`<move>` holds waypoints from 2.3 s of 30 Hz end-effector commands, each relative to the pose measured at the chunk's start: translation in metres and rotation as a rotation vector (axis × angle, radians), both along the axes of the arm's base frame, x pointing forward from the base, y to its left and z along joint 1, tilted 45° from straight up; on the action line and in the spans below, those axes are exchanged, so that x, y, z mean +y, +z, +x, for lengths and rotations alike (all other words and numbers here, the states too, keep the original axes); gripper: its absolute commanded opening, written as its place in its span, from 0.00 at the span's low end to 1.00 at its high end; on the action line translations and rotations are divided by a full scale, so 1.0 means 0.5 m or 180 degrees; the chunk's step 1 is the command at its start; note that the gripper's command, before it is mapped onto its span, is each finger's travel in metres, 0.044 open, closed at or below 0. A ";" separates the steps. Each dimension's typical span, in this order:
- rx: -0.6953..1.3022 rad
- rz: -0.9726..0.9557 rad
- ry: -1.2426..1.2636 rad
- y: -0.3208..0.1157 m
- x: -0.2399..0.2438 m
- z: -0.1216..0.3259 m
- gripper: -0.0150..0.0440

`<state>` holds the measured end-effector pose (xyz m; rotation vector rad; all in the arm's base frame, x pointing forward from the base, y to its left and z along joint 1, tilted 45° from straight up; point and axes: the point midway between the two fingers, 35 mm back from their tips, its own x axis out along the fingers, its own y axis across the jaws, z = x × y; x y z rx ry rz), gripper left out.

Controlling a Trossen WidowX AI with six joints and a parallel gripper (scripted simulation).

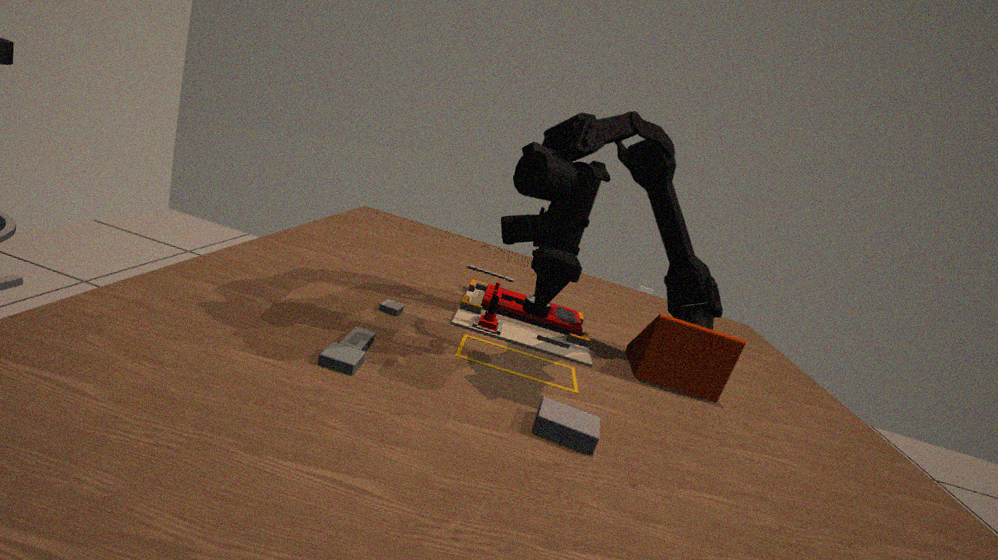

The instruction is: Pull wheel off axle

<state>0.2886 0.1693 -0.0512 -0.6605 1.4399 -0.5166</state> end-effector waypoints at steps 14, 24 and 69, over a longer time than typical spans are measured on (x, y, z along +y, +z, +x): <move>0.0007 -0.0024 0.0009 -0.119 -0.115 0.014 0.25; 0.0014 -0.0017 -0.0017 -0.125 -0.122 0.012 0.39; 0.0033 -0.0021 0.0009 0.072 -0.042 -0.161 1.00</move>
